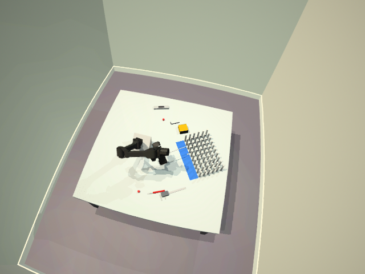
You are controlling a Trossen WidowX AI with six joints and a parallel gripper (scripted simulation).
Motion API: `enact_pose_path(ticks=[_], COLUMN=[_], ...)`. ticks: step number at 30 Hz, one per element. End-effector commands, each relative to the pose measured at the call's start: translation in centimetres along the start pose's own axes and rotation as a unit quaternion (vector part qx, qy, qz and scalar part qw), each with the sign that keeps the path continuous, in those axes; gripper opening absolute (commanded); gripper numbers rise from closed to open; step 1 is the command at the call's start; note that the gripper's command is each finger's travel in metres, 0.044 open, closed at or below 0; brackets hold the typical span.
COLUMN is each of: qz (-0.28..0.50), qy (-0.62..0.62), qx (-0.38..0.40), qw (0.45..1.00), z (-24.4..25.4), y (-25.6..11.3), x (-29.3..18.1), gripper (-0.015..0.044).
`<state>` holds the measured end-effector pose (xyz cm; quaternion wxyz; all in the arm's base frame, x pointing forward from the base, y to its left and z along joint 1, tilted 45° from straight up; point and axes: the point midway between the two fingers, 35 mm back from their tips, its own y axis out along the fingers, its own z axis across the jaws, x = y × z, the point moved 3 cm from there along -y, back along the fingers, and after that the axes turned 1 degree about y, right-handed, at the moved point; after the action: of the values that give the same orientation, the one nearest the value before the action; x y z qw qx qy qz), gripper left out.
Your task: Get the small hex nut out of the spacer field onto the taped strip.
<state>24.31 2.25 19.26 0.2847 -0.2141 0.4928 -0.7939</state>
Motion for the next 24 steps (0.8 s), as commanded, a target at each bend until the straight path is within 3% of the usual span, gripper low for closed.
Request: enact_pose_path(ticks=[1, 24], qz=[-0.003, -0.09], qy=[-0.049, -0.345], qx=[0.015, 0.063], qw=[0.999, 0.932], z=[1.0, 6.0], y=[-0.4, -2.0], x=[0.8, 5.6], gripper=[0.0, 0.0])
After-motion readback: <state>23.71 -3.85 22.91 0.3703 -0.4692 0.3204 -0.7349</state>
